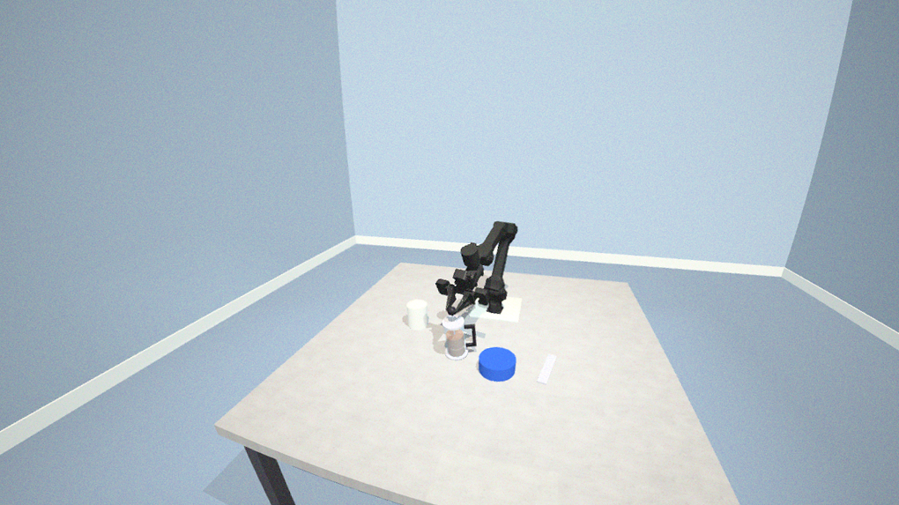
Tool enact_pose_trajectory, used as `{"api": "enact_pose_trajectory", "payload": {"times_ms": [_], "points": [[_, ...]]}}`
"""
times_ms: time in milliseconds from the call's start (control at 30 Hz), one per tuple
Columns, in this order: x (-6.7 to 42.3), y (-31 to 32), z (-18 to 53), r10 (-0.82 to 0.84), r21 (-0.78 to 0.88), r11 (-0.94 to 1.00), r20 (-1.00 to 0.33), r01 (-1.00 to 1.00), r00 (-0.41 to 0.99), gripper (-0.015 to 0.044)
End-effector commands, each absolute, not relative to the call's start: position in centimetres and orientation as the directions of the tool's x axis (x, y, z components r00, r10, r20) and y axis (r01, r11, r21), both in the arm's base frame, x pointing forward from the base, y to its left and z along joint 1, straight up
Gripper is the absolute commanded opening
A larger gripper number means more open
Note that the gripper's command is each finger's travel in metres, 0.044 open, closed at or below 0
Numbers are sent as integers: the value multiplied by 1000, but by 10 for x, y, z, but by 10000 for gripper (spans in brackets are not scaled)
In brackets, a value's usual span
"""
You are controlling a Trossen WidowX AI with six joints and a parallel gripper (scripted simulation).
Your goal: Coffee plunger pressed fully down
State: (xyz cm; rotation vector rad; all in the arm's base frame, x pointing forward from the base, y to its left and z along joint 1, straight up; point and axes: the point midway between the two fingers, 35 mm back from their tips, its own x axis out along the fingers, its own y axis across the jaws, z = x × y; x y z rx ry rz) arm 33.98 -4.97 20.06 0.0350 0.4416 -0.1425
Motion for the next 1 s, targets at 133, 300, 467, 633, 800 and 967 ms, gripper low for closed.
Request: {"api": "enact_pose_trajectory", "payload": {"times_ms": [133,300,467,633,800,967], "points": [[340,-50,183,-125,1,990,-478,143,869,121],[341,-50,184,-125,1,990,-478,143,869,121],[341,-50,184,-125,1,990,-478,143,869,121],[342,-50,184,-125,1,990,-478,143,869,121],[343,-50,185,-125,1,990,-478,143,869,121],[344,-50,186,-125,1,990,-478,143,869,121]]}}
